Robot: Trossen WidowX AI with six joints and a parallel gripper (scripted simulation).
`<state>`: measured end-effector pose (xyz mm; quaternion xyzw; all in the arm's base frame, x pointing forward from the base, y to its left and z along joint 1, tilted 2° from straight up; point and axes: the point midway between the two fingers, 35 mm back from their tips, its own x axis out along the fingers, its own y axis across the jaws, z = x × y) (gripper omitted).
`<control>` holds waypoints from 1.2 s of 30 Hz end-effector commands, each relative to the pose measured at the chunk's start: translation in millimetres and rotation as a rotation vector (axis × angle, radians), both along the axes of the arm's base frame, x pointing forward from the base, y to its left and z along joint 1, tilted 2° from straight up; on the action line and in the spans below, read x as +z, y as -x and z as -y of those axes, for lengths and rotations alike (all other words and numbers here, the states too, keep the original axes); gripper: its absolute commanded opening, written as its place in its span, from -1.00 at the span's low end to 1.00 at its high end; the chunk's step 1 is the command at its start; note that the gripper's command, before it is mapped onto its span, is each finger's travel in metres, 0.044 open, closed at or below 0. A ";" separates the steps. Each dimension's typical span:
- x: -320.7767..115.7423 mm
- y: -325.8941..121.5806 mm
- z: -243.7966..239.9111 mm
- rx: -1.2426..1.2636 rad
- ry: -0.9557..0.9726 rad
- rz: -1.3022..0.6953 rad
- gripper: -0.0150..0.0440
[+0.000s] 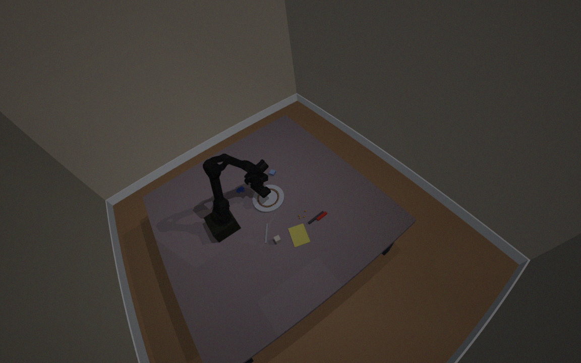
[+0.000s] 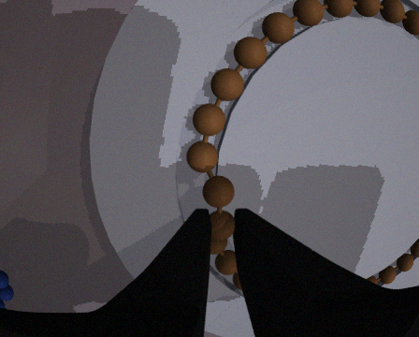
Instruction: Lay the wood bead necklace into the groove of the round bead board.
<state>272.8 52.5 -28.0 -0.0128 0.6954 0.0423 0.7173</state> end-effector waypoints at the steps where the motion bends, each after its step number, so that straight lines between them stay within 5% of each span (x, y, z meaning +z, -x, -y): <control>1: 4.7 0.9 0.4 -0.006 0.000 -0.002 -0.49; 18: -3.2 1.4 -6.6 -0.006 0.000 -0.002 -0.49; 36: 3.4 1.3 -6.4 -0.003 0.000 -0.002 1.00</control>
